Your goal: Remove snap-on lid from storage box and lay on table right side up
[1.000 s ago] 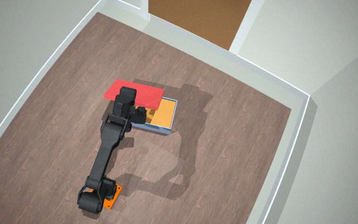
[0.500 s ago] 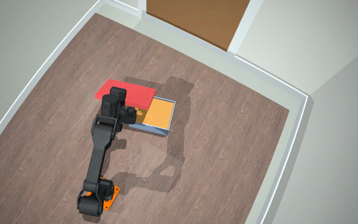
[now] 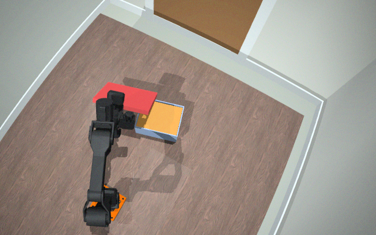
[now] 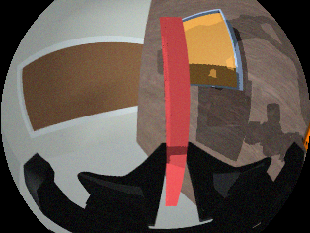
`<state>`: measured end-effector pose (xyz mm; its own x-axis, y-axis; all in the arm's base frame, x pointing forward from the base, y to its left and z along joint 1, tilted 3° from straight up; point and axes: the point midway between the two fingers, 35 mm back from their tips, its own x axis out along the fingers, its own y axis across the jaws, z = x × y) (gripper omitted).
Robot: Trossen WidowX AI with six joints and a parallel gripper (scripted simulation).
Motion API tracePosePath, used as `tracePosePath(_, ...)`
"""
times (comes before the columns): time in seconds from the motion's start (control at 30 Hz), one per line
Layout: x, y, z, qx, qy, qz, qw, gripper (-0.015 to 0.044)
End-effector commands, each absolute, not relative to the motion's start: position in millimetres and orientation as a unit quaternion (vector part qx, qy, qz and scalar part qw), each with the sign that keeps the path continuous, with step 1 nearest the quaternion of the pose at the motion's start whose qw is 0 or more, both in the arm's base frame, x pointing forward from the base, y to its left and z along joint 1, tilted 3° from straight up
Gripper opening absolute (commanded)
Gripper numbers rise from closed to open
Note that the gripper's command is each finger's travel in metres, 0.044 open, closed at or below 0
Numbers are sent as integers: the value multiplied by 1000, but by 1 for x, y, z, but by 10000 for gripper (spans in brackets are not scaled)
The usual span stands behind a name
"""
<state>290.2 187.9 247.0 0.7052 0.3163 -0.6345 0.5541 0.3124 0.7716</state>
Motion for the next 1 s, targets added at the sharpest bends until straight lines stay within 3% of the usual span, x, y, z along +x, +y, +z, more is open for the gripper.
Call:
tracePosePath(0.0,286,195,249,584,371,-82,717,0)
tracePosePath(0.97,254,243,246,585,373,-82,715,0)
